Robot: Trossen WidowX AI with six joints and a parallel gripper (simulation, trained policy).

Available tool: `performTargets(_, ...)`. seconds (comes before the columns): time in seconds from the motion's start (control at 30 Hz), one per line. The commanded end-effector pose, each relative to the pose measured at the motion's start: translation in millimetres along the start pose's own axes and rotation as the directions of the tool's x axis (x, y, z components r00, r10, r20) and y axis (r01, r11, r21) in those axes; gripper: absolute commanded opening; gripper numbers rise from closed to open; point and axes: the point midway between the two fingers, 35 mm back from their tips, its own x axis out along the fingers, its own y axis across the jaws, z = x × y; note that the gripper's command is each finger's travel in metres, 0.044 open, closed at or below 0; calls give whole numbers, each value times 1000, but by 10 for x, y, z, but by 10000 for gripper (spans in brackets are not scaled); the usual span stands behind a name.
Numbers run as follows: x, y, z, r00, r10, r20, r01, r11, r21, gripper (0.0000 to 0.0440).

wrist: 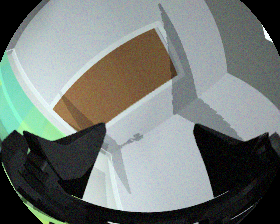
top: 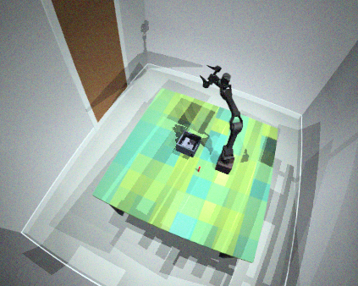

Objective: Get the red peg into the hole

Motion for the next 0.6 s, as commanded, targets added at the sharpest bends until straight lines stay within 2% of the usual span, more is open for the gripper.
performTargets(0.0,104,306,75,998,64,-21,-60,989,137,440)
performTargets(0.27,228,876,274,980,192,-52,-160,916,369,440)
performTargets(0.57,227,1556,553,931,355,-84,-239,768,595,440)
